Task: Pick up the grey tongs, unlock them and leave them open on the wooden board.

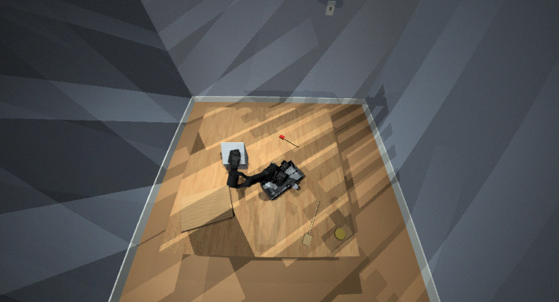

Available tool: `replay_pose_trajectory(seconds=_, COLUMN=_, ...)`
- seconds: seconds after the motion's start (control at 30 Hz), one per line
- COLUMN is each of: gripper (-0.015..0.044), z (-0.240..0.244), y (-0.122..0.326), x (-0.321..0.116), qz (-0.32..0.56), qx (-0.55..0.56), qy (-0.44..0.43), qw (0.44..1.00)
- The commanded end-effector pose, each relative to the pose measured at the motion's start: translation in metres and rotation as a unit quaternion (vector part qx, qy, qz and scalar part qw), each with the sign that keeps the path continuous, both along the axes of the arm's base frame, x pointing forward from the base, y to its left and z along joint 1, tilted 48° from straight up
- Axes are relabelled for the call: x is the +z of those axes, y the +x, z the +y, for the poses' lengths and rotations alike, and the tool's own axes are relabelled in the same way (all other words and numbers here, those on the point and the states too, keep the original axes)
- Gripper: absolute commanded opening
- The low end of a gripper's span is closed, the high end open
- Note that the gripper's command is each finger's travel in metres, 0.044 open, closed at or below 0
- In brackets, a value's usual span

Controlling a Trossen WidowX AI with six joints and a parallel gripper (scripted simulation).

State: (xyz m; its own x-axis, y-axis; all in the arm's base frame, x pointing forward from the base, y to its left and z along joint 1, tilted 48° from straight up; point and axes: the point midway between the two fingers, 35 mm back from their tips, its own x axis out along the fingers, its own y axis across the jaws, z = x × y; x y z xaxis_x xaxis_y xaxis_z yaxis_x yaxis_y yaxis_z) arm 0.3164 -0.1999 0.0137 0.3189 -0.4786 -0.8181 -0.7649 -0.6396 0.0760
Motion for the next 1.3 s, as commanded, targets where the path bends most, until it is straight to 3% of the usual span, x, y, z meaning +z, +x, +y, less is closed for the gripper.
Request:
replay_pose_trajectory(seconds=0.0, gripper=-0.0057, z=0.000, y=0.000, x=0.000, qz=0.001, qx=-0.001, qy=-0.001, qw=1.000)
replay_pose_trajectory(seconds=0.13, gripper=-0.0150, z=0.012, y=0.003, x=0.011, qz=0.001, qx=-0.001, qy=0.001, qw=1.000)
replay_pose_trajectory(seconds=0.3, gripper=-0.0150, z=0.054, y=0.009, x=0.049, qz=0.002, qx=0.001, qy=0.002, qw=1.000)
replay_pose_trajectory(seconds=0.67, gripper=-0.0150, z=0.056, y=0.009, x=0.051, qz=0.005, qx=-0.006, qy=0.001, qw=1.000)
replay_pose_trajectory(seconds=1.27, gripper=-0.0150, z=0.051, y=-0.002, x=0.049, qz=0.070, qx=-0.201, qy=-0.079, qw=0.974)
